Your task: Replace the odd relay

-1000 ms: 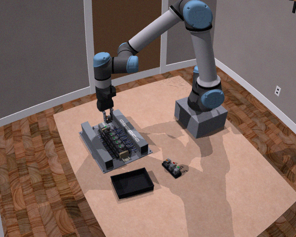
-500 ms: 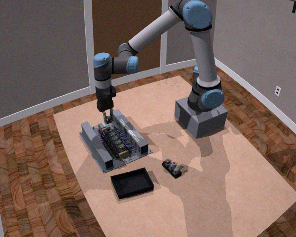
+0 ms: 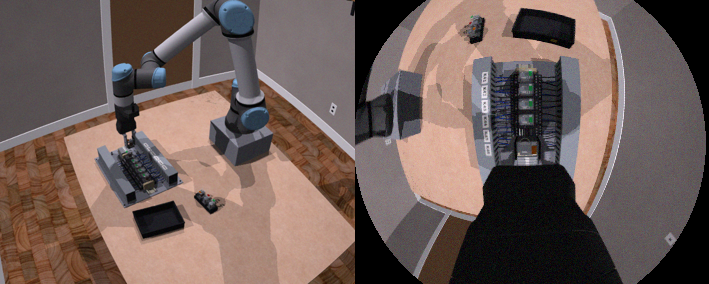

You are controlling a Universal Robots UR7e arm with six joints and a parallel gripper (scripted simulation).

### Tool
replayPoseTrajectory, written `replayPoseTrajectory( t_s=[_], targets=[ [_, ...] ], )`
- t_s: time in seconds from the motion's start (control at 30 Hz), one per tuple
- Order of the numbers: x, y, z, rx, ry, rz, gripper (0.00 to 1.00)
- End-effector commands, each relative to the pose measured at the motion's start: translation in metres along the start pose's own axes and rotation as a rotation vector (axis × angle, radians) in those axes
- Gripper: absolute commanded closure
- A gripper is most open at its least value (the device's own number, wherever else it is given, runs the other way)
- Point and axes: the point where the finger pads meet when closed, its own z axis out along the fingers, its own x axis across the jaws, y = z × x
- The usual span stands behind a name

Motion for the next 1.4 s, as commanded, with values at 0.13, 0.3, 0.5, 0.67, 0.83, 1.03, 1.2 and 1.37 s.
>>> replayPoseTrajectory(
  t_s=[0.13,0.3,0.5,0.67,0.83,1.03,1.2,1.37],
  targets=[
    [0.005,-0.023,0.003,-0.001,0.002,0.000,1.00],
    [0.011,-0.058,0.007,-0.001,0.002,0.000,1.00],
    [0.011,-0.058,0.007,-0.001,0.002,0.000,1.00],
    [0.012,-0.069,0.009,0.000,0.002,-0.001,1.00],
    [0.021,-0.115,0.015,-0.001,0.002,0.000,1.00],
    [0.021,-0.115,0.015,-0.001,0.002,0.000,1.00],
    [0.021,-0.115,0.015,-0.001,0.002,0.000,1.00],
    [0.030,-0.173,0.023,0.000,0.002,0.000,1.00]
  ],
)
